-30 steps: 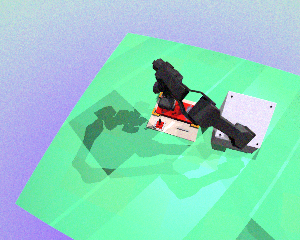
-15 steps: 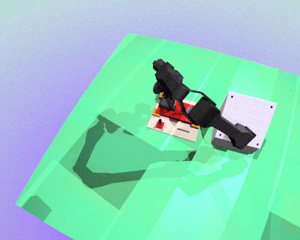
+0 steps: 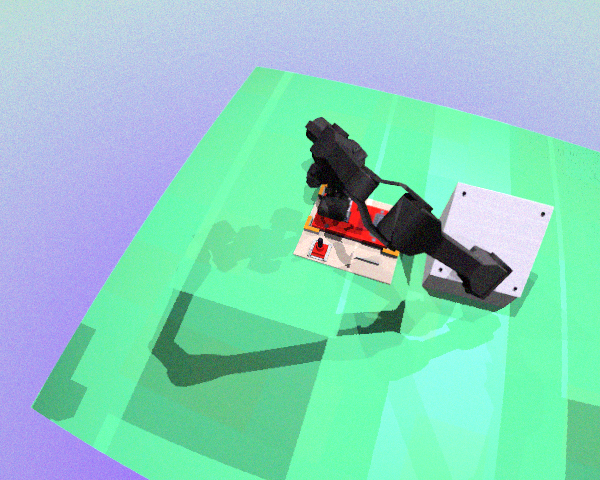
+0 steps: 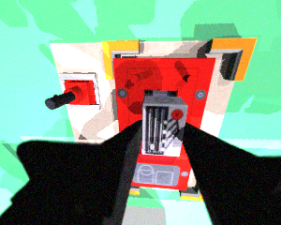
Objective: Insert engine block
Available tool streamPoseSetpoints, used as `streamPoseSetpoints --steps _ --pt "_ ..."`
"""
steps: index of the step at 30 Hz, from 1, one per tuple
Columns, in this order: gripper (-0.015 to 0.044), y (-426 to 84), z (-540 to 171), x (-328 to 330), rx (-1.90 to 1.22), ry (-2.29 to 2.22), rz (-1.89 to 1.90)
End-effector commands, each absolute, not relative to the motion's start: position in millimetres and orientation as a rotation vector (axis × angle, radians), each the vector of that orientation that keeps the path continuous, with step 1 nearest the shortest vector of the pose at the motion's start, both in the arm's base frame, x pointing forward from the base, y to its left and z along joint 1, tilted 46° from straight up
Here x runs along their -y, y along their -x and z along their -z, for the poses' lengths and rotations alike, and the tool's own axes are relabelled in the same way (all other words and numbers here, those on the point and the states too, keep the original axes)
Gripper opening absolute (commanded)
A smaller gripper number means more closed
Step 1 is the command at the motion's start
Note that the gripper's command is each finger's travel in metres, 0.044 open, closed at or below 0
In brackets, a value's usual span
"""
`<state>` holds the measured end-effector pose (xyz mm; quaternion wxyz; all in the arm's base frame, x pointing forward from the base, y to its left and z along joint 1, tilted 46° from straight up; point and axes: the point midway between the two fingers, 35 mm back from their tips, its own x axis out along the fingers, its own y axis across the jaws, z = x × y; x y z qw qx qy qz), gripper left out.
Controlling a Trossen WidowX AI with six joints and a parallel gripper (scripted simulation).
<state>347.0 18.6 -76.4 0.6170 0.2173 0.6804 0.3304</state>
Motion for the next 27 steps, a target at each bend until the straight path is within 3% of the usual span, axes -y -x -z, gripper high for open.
streamPoseSetpoints --steps 1,27 --pt "0.0160 -346.9 77.0 -17.9 -1.564 -0.494 -0.763" --pt "0.0160 -345.8 81.7 -22.5 -1.566 -0.498 -0.759"
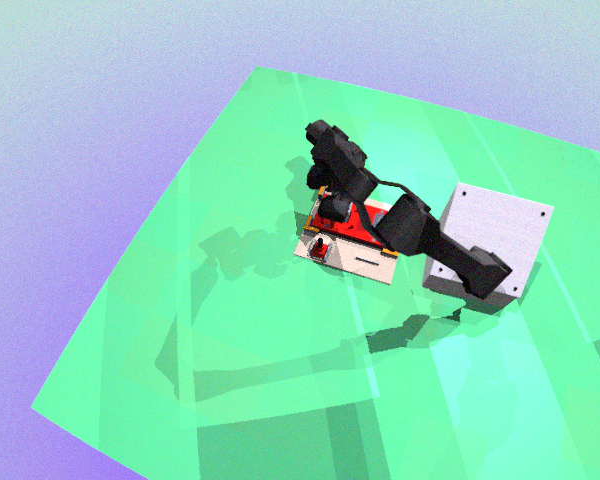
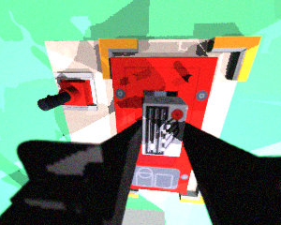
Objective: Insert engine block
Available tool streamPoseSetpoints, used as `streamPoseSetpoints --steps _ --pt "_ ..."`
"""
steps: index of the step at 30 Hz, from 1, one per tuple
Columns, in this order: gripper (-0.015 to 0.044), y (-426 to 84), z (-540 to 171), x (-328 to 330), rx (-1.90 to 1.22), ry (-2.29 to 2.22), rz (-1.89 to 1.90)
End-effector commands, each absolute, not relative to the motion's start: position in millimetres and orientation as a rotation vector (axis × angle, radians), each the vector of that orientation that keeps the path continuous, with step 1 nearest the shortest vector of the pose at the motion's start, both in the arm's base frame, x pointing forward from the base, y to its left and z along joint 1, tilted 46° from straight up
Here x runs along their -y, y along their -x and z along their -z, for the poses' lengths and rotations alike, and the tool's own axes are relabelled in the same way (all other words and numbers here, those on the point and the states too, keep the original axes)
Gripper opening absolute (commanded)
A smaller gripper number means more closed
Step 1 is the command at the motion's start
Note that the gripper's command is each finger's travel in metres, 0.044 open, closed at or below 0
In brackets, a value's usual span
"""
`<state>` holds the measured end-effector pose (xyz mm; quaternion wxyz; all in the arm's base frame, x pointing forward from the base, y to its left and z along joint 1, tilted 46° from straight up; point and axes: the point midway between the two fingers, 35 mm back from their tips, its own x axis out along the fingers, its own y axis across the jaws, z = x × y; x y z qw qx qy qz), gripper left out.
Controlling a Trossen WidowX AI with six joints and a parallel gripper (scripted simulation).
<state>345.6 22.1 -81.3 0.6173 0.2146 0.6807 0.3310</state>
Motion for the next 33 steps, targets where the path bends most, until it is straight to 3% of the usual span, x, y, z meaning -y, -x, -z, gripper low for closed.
streamPoseSetpoints --steps 1,33 --pt "0.0160 -345.7 81.8 -22.7 -1.566 -0.497 -0.759" --pt "0.0160 -344.4 87.4 -28.3 -1.566 -0.497 -0.760"
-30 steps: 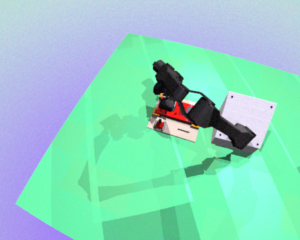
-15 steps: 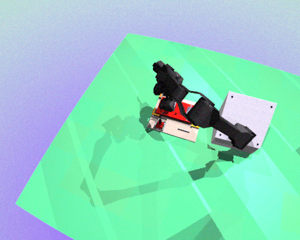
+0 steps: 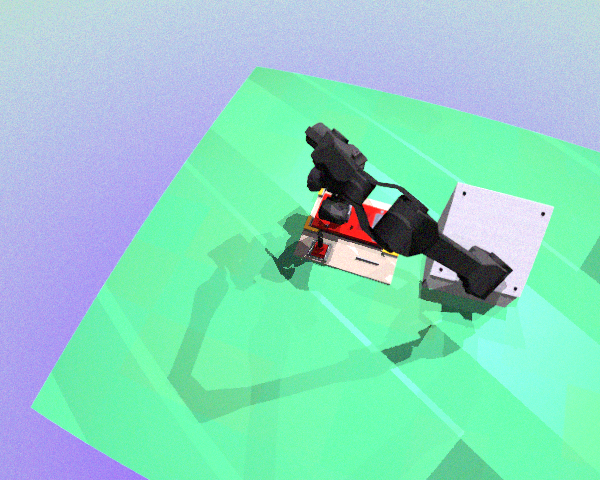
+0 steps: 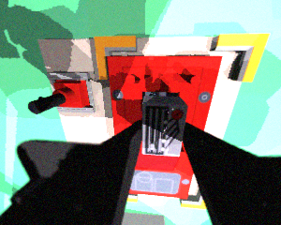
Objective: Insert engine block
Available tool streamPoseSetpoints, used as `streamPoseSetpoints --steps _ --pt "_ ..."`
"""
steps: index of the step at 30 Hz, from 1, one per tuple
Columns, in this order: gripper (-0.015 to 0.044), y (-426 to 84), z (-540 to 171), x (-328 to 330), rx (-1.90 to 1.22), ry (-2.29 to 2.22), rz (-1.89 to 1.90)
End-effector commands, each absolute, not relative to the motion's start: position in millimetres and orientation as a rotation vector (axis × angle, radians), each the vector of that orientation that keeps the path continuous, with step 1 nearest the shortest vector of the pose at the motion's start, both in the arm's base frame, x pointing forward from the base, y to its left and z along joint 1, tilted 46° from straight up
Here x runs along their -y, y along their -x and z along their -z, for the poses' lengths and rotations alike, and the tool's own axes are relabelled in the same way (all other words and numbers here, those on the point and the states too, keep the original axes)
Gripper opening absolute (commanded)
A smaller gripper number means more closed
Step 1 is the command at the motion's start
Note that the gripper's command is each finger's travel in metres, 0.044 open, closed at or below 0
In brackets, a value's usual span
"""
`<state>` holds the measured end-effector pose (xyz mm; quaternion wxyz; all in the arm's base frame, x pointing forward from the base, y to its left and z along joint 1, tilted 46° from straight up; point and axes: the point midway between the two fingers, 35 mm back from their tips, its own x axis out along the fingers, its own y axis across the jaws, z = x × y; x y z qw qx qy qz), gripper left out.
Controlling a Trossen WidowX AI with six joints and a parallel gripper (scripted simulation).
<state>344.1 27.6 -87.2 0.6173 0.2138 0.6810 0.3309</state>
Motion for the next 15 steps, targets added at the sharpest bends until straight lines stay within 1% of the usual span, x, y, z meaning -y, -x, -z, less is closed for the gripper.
streamPoseSetpoints --steps 1,15 --pt "0.0160 -344.4 87.5 -28.4 -1.566 -0.497 -0.760" --pt "0.0160 -343.9 89.9 -30.9 -1.566 -0.498 -0.760"
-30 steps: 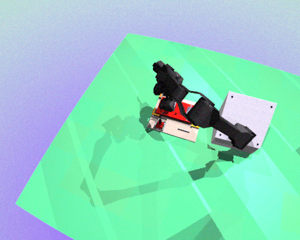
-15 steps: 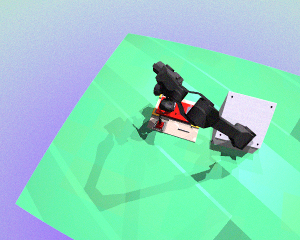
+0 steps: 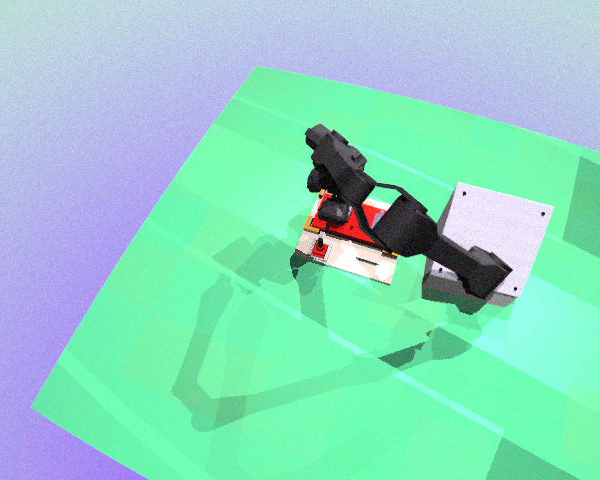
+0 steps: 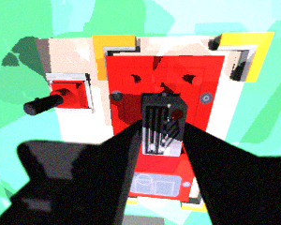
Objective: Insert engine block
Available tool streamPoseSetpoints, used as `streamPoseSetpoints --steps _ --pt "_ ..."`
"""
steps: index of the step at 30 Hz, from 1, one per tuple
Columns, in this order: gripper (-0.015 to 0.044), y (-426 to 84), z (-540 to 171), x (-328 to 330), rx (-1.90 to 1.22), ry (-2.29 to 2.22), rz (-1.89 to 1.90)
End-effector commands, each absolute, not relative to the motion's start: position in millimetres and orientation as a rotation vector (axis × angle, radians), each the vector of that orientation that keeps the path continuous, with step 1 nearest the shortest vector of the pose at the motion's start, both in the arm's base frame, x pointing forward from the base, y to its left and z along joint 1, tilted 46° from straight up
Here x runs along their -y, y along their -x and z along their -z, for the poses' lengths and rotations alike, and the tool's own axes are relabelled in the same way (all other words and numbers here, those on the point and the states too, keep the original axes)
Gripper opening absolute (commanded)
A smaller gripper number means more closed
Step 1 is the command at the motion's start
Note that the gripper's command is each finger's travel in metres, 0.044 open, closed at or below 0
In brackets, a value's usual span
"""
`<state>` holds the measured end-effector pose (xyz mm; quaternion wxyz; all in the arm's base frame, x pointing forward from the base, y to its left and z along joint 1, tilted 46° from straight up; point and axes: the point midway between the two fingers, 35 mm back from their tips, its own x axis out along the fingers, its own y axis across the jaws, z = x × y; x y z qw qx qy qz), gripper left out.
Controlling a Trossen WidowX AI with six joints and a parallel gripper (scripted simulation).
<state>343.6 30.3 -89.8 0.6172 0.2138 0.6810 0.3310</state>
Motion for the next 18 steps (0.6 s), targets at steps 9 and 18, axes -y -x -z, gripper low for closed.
streamPoseSetpoints --steps 9,18 --pt "0.0160 -343.6 91.5 -32.5 -1.566 -0.498 -0.760" --pt "0.0160 -343.2 93.0 -34.1 -1.566 -0.498 -0.760"
